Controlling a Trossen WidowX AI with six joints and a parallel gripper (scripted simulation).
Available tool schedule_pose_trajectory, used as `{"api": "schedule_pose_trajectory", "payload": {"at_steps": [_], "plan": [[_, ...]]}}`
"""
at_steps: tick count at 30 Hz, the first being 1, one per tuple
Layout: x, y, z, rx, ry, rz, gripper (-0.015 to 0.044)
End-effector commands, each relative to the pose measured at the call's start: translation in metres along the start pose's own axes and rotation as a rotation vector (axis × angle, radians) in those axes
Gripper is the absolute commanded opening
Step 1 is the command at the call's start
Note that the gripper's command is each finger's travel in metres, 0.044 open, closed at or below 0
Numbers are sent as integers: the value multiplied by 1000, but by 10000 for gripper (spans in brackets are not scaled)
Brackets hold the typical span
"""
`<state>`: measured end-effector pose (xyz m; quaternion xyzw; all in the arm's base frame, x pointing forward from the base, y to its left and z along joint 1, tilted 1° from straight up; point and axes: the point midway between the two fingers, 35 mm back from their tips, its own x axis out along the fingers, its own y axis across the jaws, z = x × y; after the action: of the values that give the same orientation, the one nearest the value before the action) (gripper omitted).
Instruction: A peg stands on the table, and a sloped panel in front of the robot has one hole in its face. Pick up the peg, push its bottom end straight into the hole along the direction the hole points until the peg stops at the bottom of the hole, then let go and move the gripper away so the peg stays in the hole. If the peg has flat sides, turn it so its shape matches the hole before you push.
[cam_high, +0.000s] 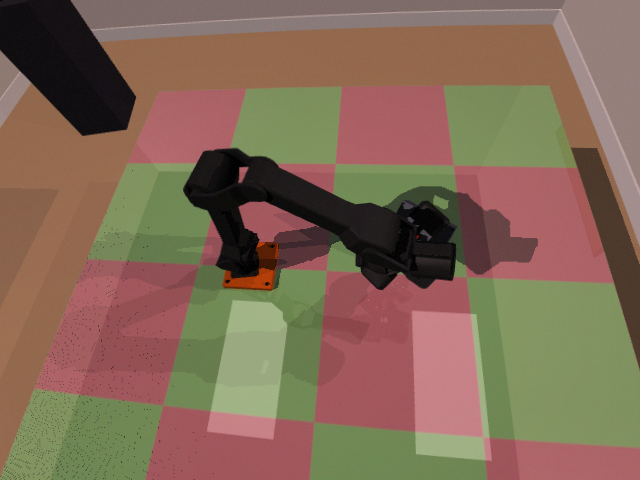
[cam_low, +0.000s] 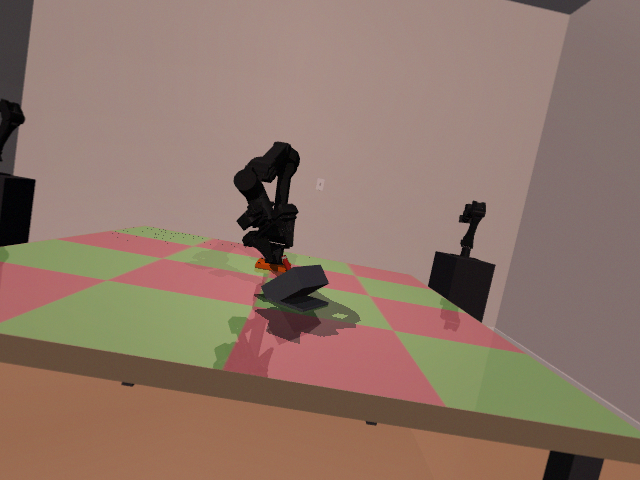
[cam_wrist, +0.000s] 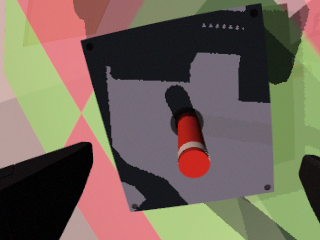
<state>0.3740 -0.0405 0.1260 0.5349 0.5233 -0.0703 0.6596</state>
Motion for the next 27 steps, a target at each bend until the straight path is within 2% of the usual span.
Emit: {"api": "schedule_pose_trajectory", "payload": {"at_steps": [1, 27], "plan": [[-8, 1, 1, -3, 1, 4, 440], [-59, -1, 2, 2, 0, -1, 440]]}}
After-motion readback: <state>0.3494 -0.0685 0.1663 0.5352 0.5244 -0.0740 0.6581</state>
